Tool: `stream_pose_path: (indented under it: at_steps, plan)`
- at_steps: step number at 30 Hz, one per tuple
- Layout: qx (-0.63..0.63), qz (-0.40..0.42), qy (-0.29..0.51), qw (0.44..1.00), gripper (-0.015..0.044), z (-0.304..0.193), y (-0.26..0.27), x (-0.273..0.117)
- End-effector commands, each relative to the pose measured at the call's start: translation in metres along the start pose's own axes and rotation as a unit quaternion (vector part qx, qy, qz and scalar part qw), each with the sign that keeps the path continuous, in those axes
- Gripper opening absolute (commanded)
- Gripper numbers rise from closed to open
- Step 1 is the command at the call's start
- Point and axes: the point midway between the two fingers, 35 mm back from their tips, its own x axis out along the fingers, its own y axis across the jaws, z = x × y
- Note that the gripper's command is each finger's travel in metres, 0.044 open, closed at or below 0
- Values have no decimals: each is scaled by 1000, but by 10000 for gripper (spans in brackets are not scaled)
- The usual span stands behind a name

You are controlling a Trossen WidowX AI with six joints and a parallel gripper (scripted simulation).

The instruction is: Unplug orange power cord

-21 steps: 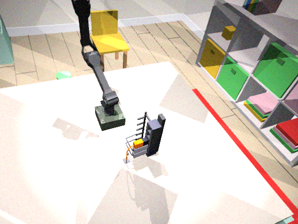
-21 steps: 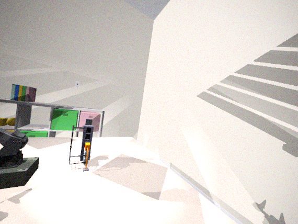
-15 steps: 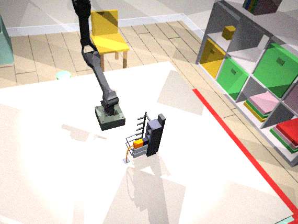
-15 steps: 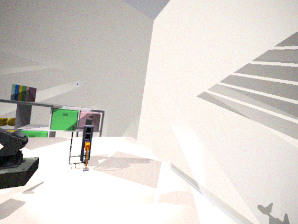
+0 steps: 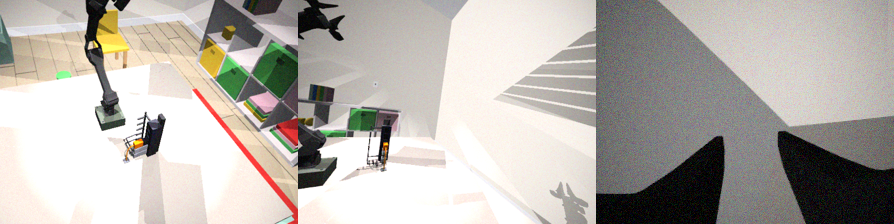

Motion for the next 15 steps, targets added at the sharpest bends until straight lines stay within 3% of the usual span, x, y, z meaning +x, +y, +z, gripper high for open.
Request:
stream_pose_path:
  at_steps: [1,8,15]
  plan:
    - [-36,-81,-47,995,160,35,-60,29]
    - [-90,-206,-120,967,160,99,-153,54]
    - [-136,-341,-187,911,160,171,-245,52]
